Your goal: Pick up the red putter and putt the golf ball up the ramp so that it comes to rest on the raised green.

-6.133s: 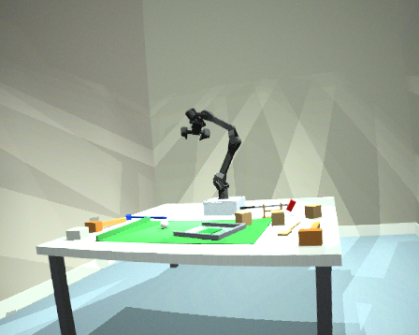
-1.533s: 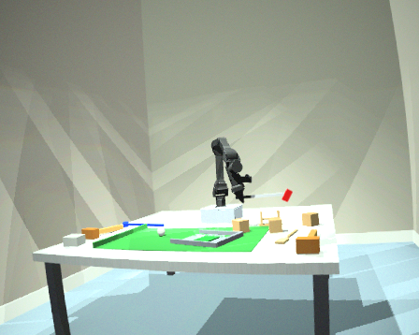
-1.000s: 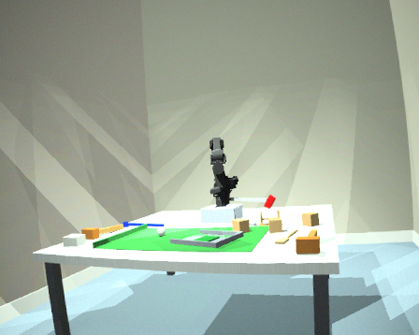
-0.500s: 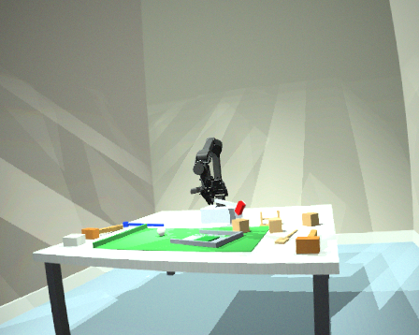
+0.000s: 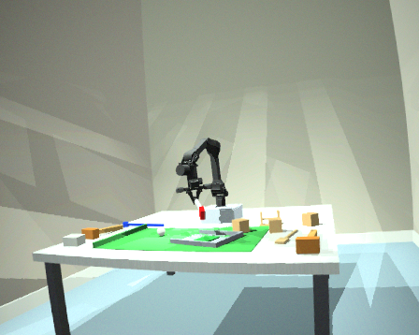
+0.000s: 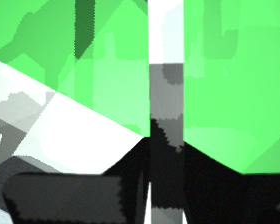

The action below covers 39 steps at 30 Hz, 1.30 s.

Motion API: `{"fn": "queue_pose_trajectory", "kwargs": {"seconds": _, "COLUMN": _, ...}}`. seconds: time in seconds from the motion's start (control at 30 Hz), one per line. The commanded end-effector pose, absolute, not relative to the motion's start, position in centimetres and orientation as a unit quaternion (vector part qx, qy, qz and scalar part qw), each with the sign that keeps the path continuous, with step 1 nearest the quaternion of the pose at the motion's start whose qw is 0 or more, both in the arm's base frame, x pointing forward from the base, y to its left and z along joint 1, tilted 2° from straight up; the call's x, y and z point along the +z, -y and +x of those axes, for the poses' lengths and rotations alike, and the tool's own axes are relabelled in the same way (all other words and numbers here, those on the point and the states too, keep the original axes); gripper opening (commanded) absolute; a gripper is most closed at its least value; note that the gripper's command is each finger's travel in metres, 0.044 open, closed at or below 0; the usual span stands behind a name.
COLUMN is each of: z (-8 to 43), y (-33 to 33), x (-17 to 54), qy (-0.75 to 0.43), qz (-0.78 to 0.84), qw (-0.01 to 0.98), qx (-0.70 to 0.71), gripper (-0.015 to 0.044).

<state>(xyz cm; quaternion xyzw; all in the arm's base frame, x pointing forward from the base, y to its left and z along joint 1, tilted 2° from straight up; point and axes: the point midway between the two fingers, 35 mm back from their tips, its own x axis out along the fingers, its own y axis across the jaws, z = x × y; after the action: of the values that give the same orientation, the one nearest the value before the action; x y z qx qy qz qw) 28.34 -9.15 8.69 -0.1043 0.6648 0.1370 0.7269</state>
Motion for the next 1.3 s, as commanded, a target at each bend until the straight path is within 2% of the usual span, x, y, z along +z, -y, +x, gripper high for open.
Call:
{"fn": "queue_pose_trajectory", "kwargs": {"seconds": 0.0, "z": 27.7, "y": 11.2, "x": 8.9, "qy": -0.674, "qz": -0.068, "qw": 0.729, "qx": 0.093, "gripper": 0.0}}
{"fn": "queue_pose_trajectory", "kwargs": {"seconds": 0.73, "z": 20.5, "y": 21.2, "x": 9.7, "qy": -0.69, "qz": 0.146, "qw": 0.691, "qx": -0.157, "gripper": 0.0}}
{"fn": "queue_pose_trajectory", "kwargs": {"seconds": 1.27, "z": 20.2, "y": 21.5, "x": 5.8, "qy": -0.69, "qz": 0.153, "qw": 0.688, "qx": -0.165, "gripper": 0.0}}
